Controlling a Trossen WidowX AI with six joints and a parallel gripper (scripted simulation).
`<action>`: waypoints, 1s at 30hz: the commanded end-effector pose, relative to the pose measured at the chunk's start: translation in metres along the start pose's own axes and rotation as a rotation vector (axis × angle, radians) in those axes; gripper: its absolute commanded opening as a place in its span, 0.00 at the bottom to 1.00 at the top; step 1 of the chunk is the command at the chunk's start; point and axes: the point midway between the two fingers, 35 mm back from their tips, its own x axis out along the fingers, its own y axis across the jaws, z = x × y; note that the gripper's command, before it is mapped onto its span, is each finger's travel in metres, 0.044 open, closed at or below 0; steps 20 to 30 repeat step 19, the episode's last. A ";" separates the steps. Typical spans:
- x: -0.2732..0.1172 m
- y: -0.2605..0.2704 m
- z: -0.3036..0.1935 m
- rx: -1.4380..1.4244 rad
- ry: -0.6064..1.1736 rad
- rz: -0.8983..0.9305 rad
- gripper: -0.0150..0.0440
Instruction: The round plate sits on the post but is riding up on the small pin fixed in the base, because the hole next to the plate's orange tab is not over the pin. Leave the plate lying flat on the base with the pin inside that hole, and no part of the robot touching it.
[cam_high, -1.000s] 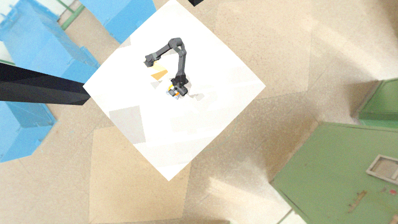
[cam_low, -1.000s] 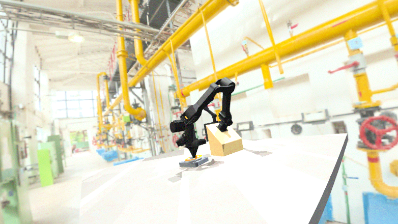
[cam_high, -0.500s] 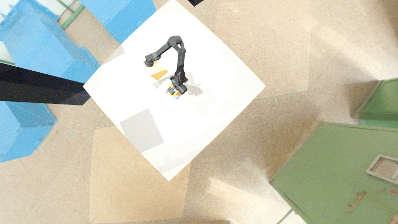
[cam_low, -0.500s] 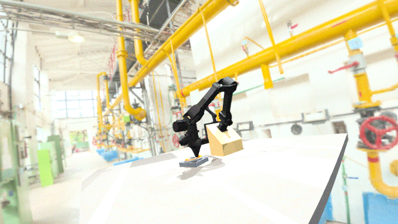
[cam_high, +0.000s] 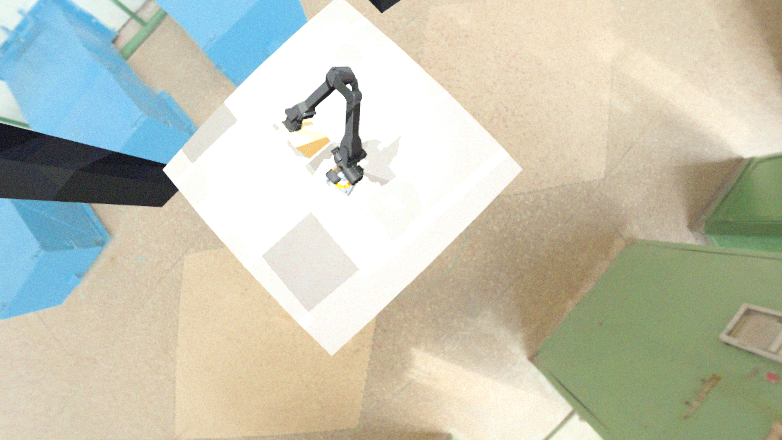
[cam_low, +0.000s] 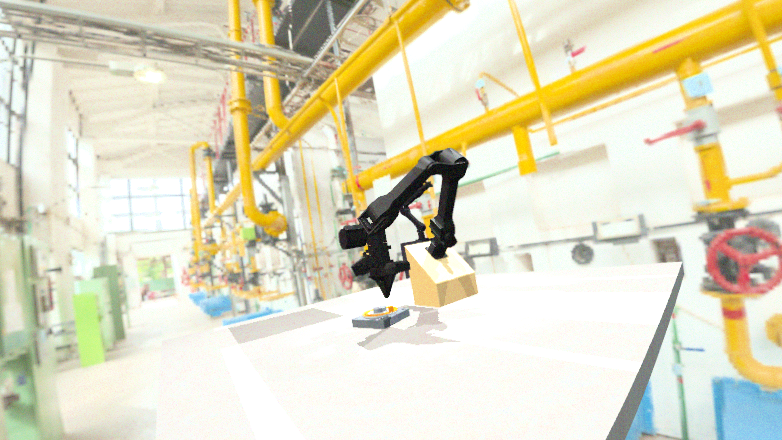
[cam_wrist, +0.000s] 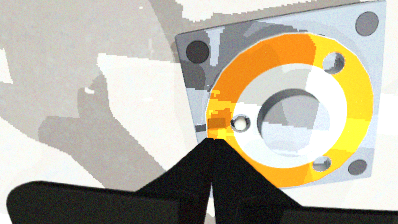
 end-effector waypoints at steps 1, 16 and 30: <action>-0.019 0.000 0.000 -0.011 -0.014 -0.001 0.25; -0.011 -0.001 0.000 -0.001 -0.008 0.000 0.25; -0.011 -0.001 0.000 -0.001 -0.008 0.000 0.25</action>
